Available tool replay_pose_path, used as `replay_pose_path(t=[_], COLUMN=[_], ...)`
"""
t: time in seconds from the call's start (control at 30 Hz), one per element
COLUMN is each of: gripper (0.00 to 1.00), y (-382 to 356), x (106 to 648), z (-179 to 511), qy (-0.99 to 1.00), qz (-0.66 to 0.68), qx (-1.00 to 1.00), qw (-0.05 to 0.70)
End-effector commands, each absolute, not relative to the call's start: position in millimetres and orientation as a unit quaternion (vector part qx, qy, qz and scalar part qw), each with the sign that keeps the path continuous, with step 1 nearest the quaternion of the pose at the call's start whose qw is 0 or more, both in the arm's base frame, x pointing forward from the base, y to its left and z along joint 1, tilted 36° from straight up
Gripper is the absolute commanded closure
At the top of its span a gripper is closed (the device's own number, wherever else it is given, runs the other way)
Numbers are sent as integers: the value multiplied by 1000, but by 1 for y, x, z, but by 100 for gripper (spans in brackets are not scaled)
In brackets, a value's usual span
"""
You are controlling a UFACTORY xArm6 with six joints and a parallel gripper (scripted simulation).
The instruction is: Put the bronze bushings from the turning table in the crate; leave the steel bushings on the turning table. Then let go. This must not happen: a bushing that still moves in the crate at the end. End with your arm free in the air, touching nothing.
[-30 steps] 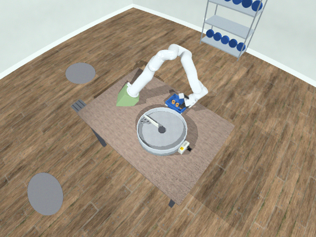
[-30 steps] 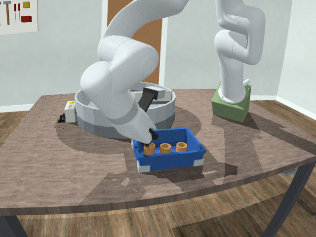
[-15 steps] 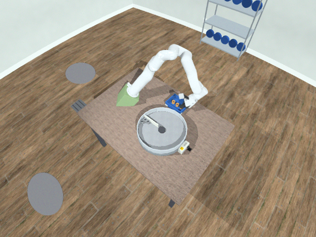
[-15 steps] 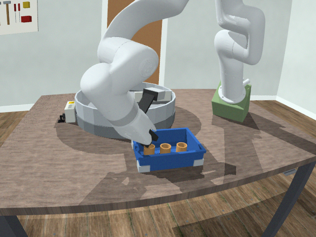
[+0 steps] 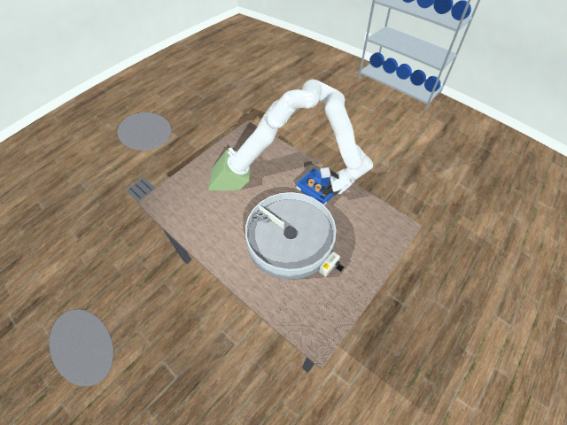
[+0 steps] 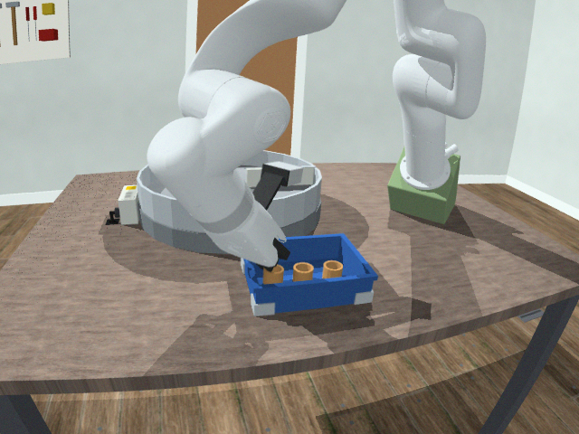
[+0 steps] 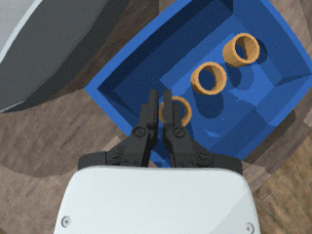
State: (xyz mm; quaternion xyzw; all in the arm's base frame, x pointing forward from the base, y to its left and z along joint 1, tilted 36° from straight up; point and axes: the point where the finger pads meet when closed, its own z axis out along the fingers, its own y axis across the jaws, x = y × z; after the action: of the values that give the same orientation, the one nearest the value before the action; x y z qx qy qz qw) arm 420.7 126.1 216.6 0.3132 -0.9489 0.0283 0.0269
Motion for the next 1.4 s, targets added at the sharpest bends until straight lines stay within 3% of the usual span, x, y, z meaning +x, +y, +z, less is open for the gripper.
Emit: replay_pose_path(t=[0.0, 0.23, 0.27, 1.37], gripper=[100, 100, 85, 85], y=[126, 126, 126, 126], x=[421, 421, 421, 421], z=[218, 218, 218, 218], qy=[-949, -949, -949, -949], qz=[28, 28, 28, 28], qx=[313, 313, 313, 313], qw=[25, 25, 25, 25])
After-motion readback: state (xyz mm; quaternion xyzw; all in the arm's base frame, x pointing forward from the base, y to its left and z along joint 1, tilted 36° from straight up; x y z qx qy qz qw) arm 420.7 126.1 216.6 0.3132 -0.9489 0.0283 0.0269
